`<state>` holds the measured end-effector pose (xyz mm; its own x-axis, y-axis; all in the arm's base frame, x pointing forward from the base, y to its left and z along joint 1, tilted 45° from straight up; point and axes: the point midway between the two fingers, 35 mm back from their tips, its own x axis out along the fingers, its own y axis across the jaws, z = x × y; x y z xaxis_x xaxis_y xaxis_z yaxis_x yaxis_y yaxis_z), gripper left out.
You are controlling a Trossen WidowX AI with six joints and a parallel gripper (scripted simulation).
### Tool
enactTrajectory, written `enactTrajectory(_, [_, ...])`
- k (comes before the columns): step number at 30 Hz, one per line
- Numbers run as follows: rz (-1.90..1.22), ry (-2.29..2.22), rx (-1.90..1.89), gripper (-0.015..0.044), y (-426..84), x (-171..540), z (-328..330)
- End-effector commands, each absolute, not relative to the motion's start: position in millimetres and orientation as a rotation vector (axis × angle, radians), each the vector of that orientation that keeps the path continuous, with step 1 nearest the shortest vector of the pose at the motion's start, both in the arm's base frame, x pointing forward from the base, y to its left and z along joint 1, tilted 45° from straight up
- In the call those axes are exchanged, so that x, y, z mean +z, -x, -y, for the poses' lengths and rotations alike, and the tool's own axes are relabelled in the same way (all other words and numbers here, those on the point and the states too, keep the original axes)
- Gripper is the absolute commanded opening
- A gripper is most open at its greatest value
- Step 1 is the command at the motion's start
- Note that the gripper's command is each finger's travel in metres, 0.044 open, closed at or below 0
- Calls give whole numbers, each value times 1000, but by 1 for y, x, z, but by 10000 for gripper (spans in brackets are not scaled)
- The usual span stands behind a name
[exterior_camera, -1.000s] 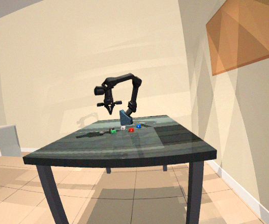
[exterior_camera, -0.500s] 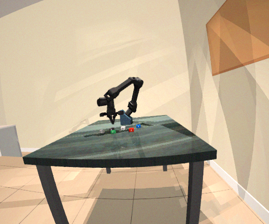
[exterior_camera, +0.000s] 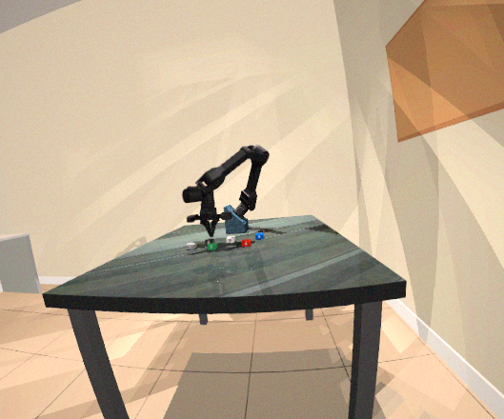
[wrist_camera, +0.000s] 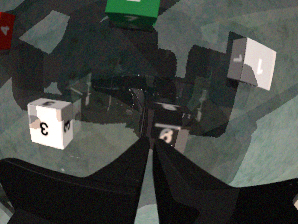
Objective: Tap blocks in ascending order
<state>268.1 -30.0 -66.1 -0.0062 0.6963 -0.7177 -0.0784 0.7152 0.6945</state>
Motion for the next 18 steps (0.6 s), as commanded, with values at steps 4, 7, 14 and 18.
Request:
enactTrajectory(4, [-1463, -549, 660, 20, -267, -75, 21])
enactTrajectory(7, [-1463, -549, 661, 20, -267, -75, 21])
enactTrajectory(14, [-1463, -549, 660, 20, -267, -54, 42])
enactTrajectory(18, [-1463, -548, 659, 46, -268, -52, 41])
